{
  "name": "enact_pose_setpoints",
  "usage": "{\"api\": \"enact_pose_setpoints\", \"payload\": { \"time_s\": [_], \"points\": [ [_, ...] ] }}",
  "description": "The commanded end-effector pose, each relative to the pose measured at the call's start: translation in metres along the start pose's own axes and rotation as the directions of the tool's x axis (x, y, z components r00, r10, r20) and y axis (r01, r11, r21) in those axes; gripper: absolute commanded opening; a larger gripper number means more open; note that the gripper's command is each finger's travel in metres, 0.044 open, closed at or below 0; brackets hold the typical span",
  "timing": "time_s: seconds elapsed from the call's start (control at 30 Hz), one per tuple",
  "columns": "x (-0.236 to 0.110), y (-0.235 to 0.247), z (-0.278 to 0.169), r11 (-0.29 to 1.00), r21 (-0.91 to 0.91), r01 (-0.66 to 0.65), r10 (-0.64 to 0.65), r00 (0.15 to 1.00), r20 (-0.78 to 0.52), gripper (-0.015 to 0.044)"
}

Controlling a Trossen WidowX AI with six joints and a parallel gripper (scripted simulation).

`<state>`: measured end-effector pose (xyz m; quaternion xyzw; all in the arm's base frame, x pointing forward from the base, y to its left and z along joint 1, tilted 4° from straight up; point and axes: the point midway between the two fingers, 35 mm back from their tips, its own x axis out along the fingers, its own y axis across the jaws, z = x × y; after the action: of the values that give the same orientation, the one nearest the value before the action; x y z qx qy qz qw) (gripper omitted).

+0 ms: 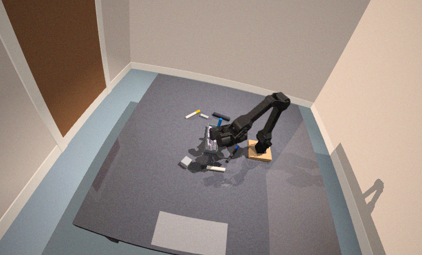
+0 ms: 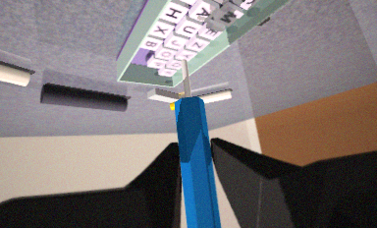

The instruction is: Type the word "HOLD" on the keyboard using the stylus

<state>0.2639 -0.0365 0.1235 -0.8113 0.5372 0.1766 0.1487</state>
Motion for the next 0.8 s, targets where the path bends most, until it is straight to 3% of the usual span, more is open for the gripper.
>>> {"api": "enact_pose_setpoints", "payload": {
  "time_s": [0.0,0.13,0.23,0.77],
  "points": [
    [0.008,0.002,0.014,1.000,-0.008,-0.004,0.004,1.000,-0.004,0.0000],
    [0.010,0.002,0.018,1.000,-0.008,-0.004,0.004,1.000,-0.004,0.0000],
    [0.011,0.002,0.018,1.000,-0.008,-0.004,0.004,1.000,-0.004,0.0079],
    [0.016,0.002,0.026,1.000,-0.008,-0.004,0.004,1.000,-0.004,0.0081]
  ]
}}
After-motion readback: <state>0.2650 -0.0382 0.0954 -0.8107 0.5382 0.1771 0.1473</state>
